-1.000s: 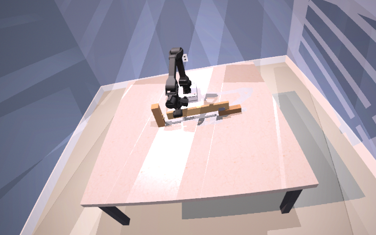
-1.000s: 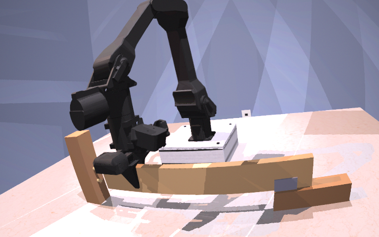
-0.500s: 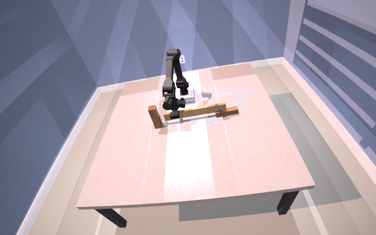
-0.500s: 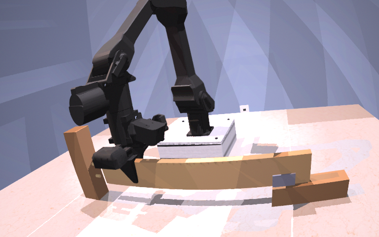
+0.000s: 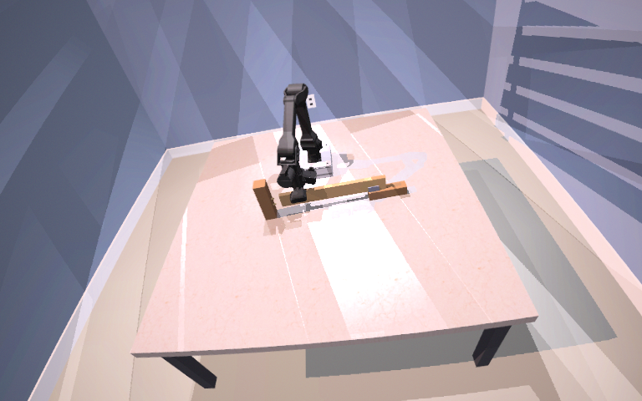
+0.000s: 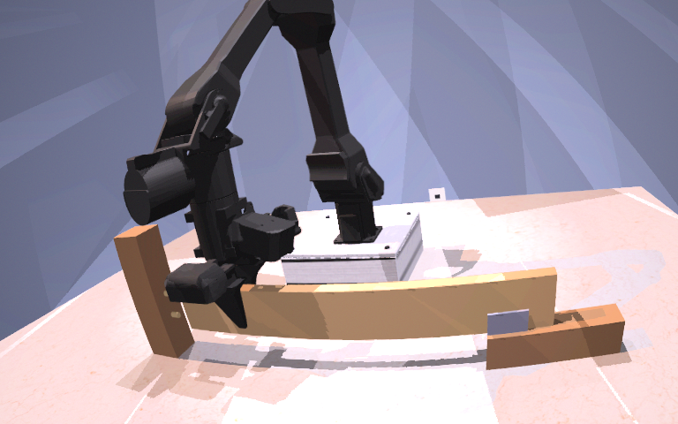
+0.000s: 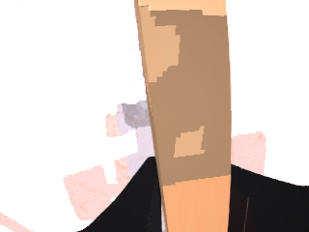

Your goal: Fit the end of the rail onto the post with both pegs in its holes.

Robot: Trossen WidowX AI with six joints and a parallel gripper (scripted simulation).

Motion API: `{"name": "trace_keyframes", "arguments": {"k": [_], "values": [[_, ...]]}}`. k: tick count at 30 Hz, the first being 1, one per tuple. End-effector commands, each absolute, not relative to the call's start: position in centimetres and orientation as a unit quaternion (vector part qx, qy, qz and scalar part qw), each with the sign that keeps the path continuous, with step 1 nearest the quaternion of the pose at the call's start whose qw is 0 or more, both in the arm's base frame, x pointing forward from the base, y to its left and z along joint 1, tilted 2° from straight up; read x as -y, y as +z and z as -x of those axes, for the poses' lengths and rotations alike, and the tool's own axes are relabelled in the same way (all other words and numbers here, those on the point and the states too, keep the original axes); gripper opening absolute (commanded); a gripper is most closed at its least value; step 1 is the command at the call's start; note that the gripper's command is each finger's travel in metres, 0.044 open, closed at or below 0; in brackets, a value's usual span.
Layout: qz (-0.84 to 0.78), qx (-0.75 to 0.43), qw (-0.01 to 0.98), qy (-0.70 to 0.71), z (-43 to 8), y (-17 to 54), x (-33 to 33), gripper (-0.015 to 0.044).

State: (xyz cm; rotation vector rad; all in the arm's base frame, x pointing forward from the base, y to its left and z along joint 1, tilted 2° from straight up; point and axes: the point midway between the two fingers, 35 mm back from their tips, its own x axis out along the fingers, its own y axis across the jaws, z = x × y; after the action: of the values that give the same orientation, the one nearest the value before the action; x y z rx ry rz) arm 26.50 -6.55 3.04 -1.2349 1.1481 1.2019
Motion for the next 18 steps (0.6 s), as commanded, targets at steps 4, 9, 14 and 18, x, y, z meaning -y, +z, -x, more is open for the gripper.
{"name": "trace_keyframes", "arguments": {"k": [4,9,14,18], "values": [[0.515,-0.475,0.511,0.498,-26.53,3.13,6.88,0.0],[0.515,-0.475,0.511,0.498,-26.52,3.17,7.04,0.0],[0.515,-0.475,0.511,0.498,-26.52,3.21,7.19,0.0],[0.515,-0.475,0.511,0.498,-26.53,3.23,7.32,0.0]]}}
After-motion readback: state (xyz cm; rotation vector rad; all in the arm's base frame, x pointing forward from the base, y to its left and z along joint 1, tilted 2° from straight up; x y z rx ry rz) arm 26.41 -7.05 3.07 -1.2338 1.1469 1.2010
